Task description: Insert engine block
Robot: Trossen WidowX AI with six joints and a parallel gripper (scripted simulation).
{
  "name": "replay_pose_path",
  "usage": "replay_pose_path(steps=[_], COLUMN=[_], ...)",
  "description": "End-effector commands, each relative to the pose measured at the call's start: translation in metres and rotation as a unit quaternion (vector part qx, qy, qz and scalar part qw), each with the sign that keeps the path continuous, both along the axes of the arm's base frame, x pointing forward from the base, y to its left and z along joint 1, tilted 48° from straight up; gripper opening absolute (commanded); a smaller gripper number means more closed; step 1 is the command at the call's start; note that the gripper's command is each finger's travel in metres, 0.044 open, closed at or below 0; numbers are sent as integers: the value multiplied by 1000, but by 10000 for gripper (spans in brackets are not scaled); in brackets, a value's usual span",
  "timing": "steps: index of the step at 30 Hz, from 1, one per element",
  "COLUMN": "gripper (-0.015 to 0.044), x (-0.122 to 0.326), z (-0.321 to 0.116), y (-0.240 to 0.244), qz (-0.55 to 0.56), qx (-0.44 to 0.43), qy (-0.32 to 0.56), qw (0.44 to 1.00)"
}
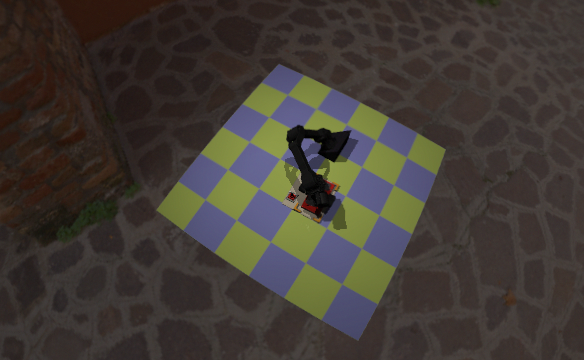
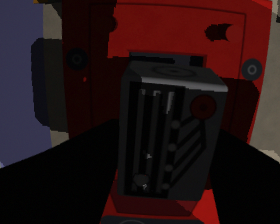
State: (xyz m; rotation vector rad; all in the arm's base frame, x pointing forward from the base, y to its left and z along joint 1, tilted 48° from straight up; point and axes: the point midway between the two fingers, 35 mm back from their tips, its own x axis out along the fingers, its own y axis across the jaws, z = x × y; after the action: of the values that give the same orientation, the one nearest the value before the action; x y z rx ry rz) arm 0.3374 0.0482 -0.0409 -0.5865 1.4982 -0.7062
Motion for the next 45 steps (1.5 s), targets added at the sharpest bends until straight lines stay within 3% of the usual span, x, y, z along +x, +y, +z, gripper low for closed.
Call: replay_pose_path(steps=[1,45], gripper=[159,159], x=[0,-1], z=[-1,-7], y=[-1,-7], qz=[17,17], qx=[1,1], qy=[19,18], qw=[1000,1000])
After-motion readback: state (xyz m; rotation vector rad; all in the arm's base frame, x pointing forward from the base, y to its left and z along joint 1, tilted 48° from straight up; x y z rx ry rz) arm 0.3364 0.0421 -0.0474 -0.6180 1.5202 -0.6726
